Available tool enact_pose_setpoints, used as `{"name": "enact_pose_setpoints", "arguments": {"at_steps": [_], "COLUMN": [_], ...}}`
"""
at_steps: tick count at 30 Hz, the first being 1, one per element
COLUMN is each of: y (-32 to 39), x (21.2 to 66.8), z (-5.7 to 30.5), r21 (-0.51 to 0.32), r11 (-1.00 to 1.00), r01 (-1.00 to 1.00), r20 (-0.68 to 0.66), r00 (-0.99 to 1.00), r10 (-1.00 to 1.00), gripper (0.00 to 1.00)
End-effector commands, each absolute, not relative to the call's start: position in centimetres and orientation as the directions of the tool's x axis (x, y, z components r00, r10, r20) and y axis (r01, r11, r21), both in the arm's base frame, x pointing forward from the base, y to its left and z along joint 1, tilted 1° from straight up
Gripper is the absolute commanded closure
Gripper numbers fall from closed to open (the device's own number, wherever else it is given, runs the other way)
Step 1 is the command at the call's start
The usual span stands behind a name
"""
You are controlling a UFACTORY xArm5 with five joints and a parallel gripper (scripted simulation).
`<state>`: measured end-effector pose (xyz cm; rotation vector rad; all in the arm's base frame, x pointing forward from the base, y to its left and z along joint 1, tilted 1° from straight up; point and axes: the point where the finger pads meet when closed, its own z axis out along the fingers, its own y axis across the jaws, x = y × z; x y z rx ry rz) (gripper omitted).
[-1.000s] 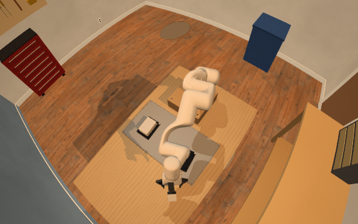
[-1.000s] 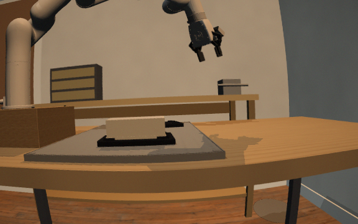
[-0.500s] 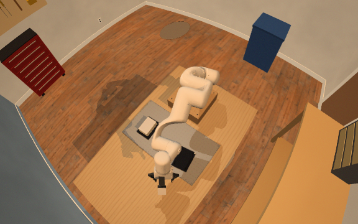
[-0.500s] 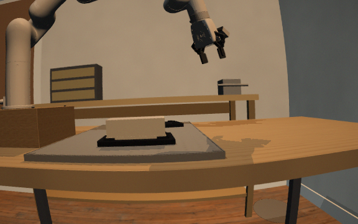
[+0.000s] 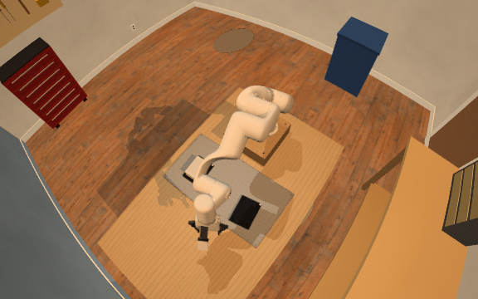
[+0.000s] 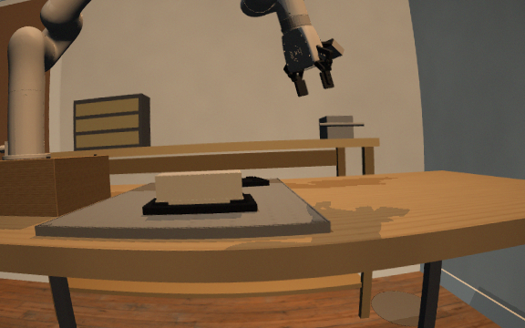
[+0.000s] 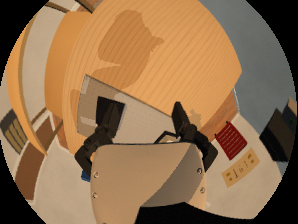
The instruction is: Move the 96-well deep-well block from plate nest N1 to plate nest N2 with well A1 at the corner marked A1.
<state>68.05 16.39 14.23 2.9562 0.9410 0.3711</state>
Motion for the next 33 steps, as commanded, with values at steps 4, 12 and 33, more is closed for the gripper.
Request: {"name": "enact_pose_setpoints", "arguments": {"at_steps": [4, 12, 33], "y": [13.9, 10.5, 2.0], "x": [67.7, 67.0, 63.8], "z": [13.8, 12.9, 10.5], "r21": [0.091, 0.08, 0.063], "r11": [-0.828, -0.857, -0.909], "r01": [0.554, 0.509, 0.413], "r20": [0.217, 0.195, 0.149], "r00": [0.8, 0.835, 0.896], "r10": [0.559, 0.514, 0.418], "gripper": [0.0, 0.0, 0.0]}}
